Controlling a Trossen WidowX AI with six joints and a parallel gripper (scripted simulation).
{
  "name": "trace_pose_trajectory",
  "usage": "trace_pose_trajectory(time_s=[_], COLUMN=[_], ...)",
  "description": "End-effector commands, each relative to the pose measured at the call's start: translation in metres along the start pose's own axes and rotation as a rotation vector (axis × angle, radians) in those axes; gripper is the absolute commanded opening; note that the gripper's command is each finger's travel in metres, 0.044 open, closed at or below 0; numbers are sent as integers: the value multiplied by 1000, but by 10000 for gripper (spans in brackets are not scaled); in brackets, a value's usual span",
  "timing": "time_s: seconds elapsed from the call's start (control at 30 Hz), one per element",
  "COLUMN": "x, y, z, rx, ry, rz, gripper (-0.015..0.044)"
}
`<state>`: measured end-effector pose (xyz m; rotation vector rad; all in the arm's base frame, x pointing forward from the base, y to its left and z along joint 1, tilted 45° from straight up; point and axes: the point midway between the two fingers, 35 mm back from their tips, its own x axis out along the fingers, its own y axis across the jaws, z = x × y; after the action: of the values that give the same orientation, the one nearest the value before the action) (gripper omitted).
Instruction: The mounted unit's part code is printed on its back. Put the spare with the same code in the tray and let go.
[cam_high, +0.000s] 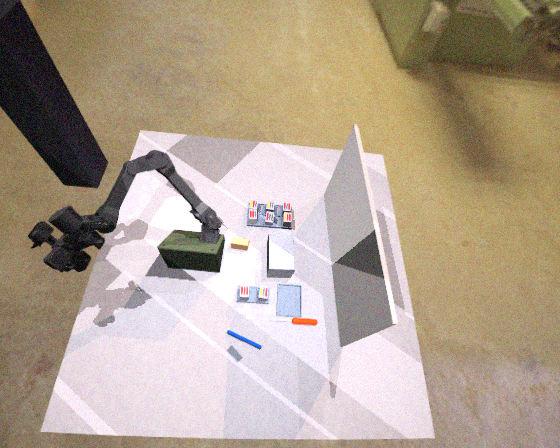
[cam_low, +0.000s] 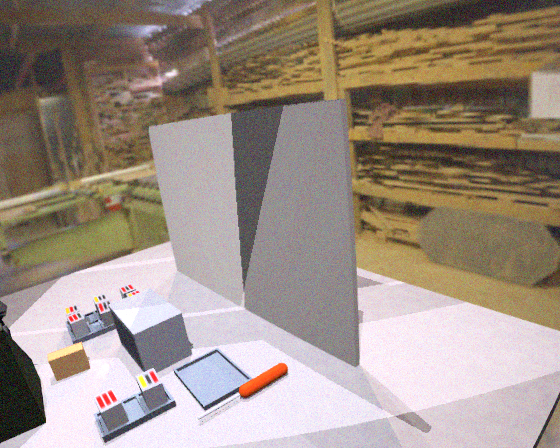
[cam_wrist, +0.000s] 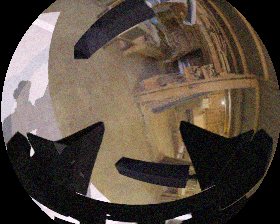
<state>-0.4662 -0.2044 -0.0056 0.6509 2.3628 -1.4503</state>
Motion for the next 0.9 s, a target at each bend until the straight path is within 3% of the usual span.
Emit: trace_pose_trajectory(time_s=[0.0,0.2,0.27,0.6,0.87], x=[0,-1,-13,-131,-248], y=[0,0,-2,11,55], z=[0,3,24,163,235], rx=[0,-2,-21,-183,-343], ry=[0,-7,-67,-480,-754], rz=[0,0,0,43,128], gripper=[426,440,440,440,440])
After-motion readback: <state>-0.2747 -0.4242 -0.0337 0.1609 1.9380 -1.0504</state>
